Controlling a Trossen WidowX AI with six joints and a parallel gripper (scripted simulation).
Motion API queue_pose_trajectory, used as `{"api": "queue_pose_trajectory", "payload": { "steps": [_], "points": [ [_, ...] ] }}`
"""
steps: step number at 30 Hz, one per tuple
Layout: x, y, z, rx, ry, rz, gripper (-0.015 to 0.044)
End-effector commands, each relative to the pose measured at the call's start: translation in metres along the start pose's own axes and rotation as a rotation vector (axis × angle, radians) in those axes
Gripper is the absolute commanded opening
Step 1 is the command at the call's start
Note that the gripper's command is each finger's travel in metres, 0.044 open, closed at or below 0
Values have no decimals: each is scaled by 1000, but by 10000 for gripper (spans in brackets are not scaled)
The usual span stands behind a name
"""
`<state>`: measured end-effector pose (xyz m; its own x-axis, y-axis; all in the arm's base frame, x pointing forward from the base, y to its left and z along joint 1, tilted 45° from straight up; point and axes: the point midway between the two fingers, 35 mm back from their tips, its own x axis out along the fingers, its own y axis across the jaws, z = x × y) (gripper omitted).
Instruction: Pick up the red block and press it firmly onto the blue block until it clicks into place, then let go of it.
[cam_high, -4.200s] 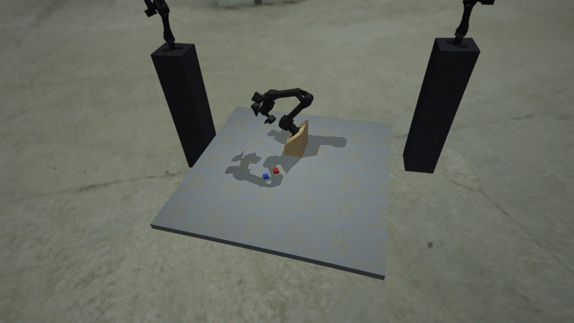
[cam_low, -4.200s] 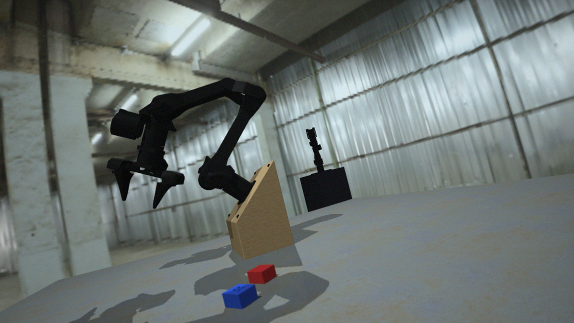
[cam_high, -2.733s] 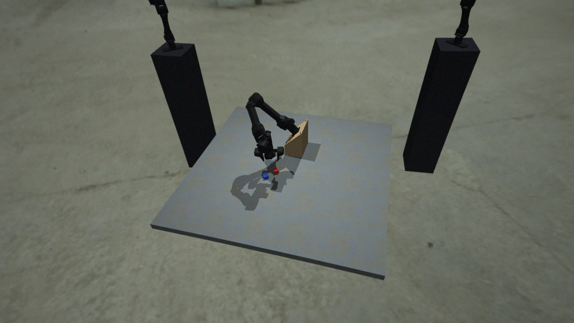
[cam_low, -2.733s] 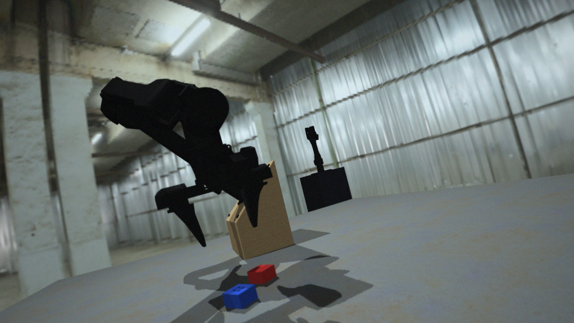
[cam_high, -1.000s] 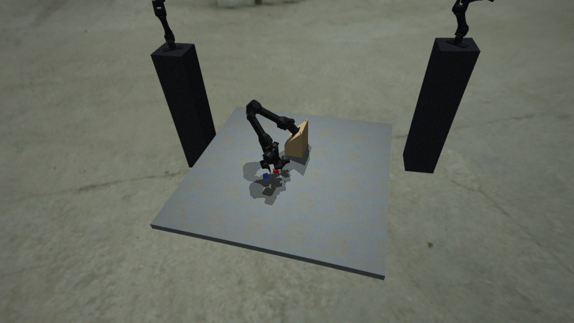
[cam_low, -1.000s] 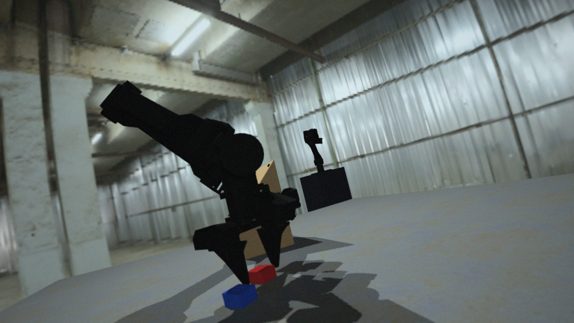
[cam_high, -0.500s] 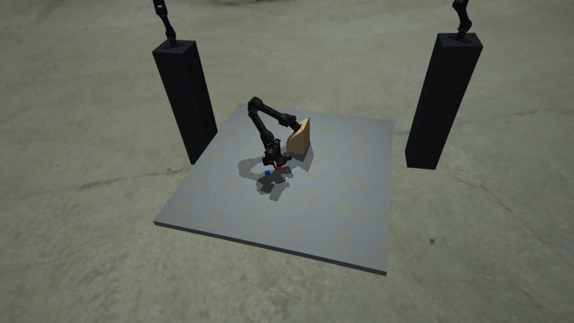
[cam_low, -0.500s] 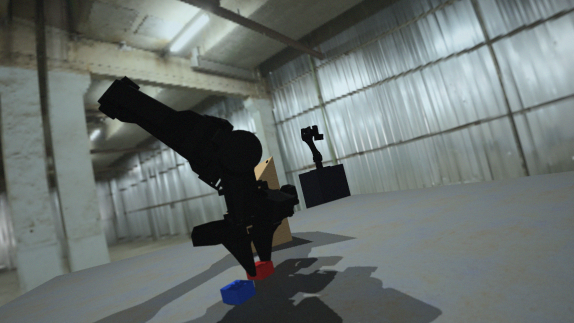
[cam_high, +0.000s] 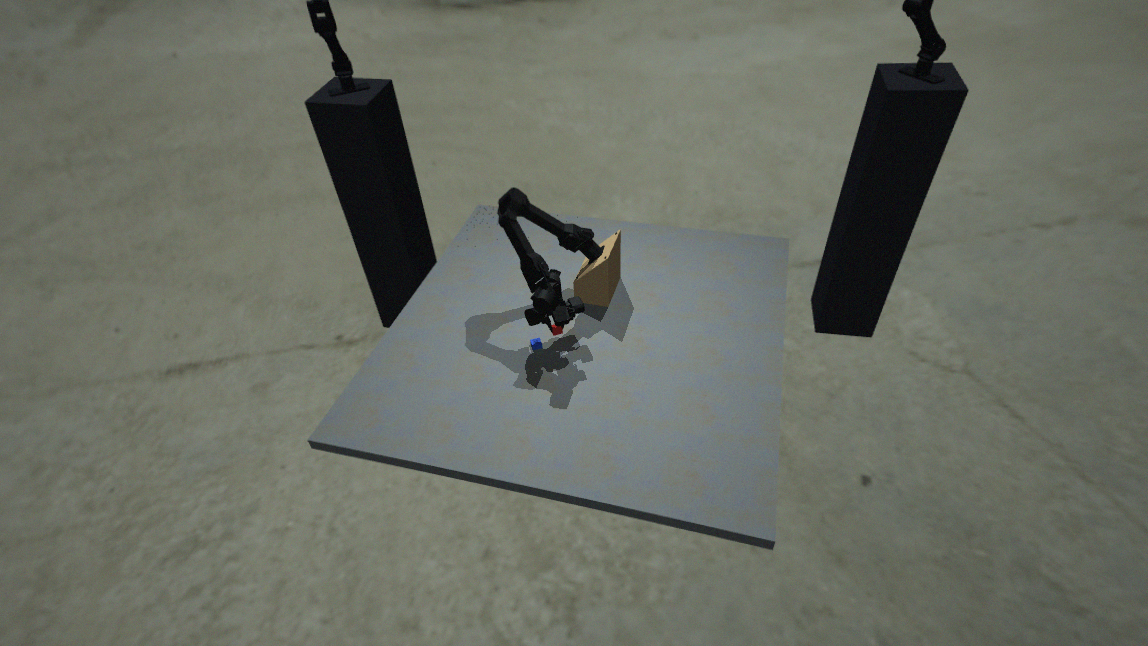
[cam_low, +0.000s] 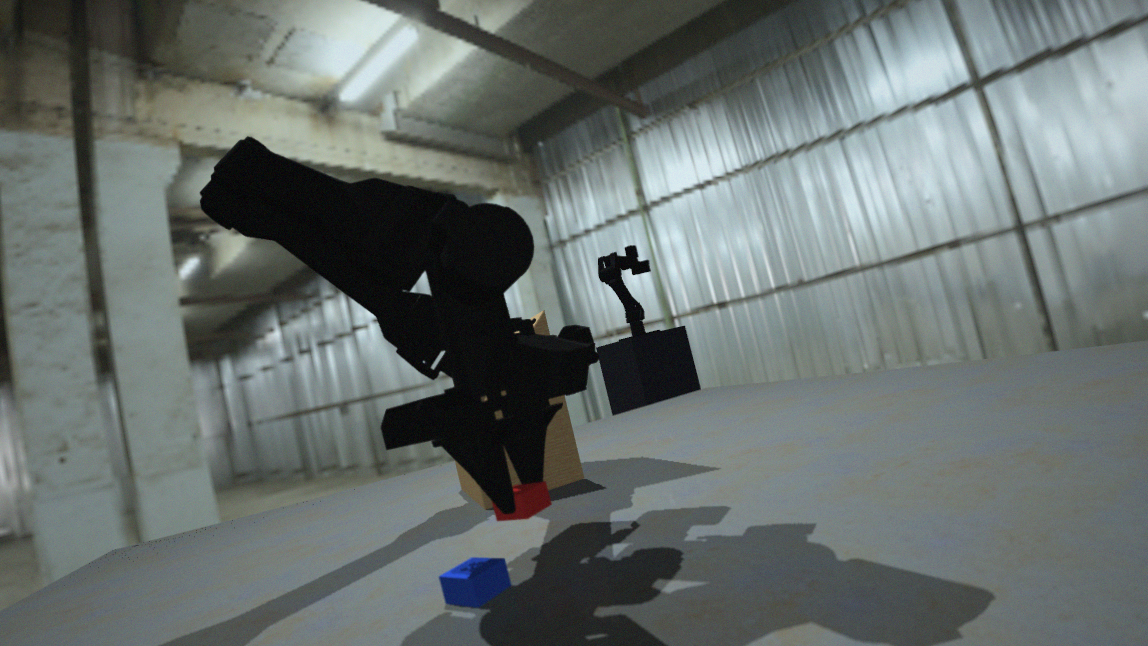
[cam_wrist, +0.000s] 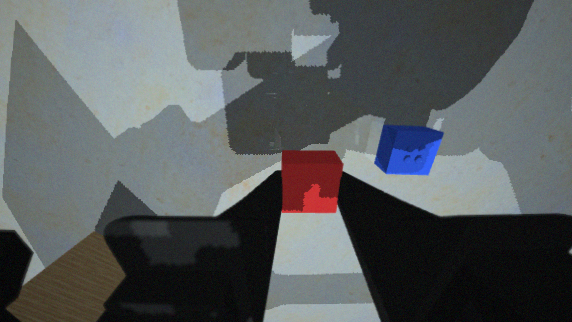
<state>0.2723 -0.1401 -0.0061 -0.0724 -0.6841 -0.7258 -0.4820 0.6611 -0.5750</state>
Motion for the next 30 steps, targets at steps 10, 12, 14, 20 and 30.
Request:
{"api": "queue_pose_trajectory", "payload": {
  "steps": [10,12,14,20,30],
  "points": [
    [-58,4,4,26,14,4,0],
    [-67,5,4,29,19,2,0],
    [-77,6,2,32,23,-1,0],
    [-88,6,1,35,29,-5,0],
    [-66,-26,10,33,24,0,0]
  ]
}}
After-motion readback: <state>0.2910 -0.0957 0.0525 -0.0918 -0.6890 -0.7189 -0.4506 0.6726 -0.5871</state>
